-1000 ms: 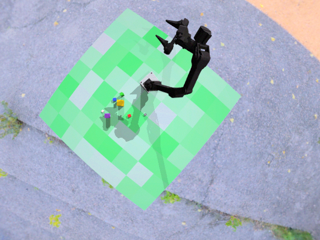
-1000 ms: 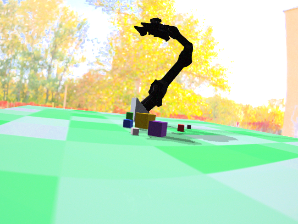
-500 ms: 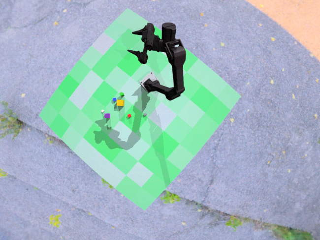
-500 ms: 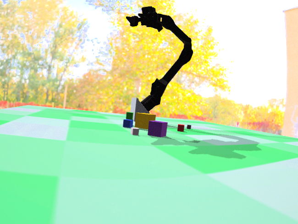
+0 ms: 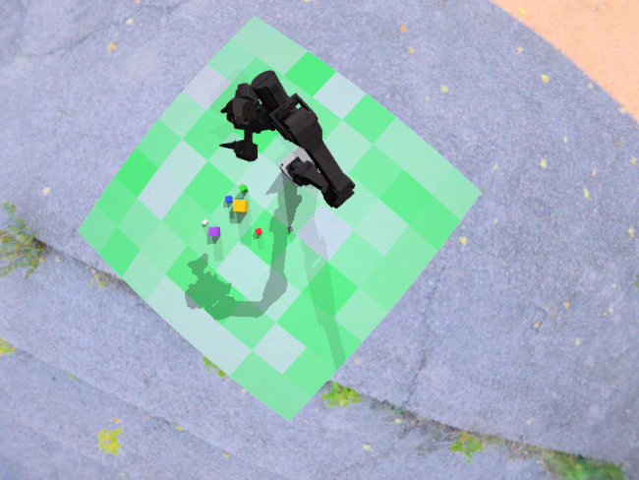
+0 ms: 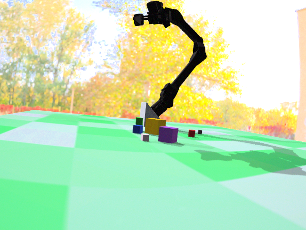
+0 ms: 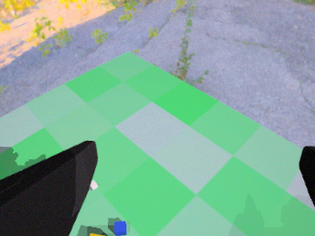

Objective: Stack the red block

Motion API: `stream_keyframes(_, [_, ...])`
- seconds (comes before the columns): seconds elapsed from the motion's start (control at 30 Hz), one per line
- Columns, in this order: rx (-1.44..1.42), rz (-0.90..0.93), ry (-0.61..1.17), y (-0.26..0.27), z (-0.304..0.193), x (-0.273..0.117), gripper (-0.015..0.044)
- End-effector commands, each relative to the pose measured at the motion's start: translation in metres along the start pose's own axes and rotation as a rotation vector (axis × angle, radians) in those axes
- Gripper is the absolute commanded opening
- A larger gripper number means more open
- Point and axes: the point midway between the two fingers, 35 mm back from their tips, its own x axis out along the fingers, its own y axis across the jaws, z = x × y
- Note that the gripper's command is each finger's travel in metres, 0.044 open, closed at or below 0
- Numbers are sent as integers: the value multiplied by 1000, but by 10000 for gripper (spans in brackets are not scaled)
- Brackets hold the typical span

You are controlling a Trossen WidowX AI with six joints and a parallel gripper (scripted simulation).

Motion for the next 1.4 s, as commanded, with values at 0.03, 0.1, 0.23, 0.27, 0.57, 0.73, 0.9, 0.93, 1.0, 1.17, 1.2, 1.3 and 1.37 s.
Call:
stream_keyframes(0.03, [-5,50,77,26,-13,28,440])
stream_keyframes(0.1, [-9,75,114,38,-19,41,440])
stream_keyframes(0.23, [-22,122,193,63,-33,65,440])
stream_keyframes(0.27, [-25,133,214,69,-37,71,440])
stream_keyframes(0.57, [-61,218,412,126,-81,118,440])
stream_keyframes(0.73, [-85,251,526,156,-112,136,440])
stream_keyframes(0.9, [-112,273,642,183,-147,150,440])
stream_keyframes(0.93, [-118,276,665,188,-154,152,440])
stream_keyframes(1.0, [-130,281,712,198,-169,156,440])
stream_keyframes(1.17, [-163,285,830,219,-208,162,440])
stream_keyframes(1.2, [-170,285,853,223,-216,162,440])
stream_keyframes(1.3, [-193,281,923,233,-240,163,440])
stream_keyframes(1.37, [-208,276,969,239,-256,162,440])
